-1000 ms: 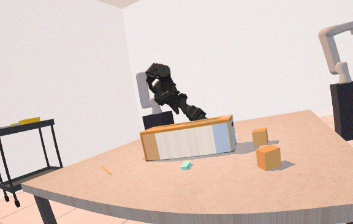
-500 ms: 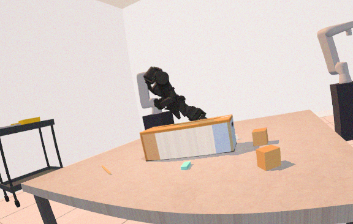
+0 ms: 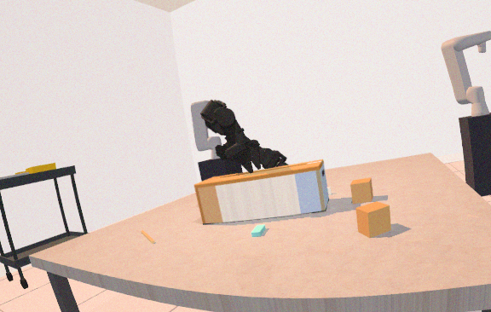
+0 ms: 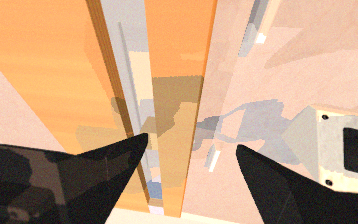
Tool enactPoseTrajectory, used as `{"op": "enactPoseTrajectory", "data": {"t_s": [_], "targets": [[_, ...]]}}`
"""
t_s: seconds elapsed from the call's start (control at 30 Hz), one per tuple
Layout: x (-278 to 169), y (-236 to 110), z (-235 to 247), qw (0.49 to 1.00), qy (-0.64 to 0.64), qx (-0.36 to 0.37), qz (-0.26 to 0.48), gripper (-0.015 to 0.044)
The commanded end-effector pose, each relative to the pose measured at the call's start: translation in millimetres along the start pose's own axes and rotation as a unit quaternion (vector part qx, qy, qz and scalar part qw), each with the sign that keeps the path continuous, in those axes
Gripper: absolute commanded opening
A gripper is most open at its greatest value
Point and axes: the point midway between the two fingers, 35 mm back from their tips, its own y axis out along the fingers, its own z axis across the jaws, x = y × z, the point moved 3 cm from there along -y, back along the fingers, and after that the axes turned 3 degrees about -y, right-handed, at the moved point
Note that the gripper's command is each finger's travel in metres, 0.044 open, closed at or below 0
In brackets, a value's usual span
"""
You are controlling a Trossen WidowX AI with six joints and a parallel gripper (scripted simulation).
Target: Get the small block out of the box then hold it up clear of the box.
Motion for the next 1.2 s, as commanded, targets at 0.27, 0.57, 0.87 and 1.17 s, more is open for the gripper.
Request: {"op": "enactPoseTrajectory", "data": {"t_s": [0.27,0.57,0.87,1.17], "targets": [[7.0,18.6,-0.7,1.0,-0.003,0.0,-0.003,0.04],[11.9,32.3,-1.9,1.0,-0.003,0.0,-0.004,0.04],[13.6,38.2,-2.2,1.0,0.0,0.0,-0.001,0.04],[-4.1,45.5,-1.9,1.0,-0.001,0.0,-0.001,0.04]]}}
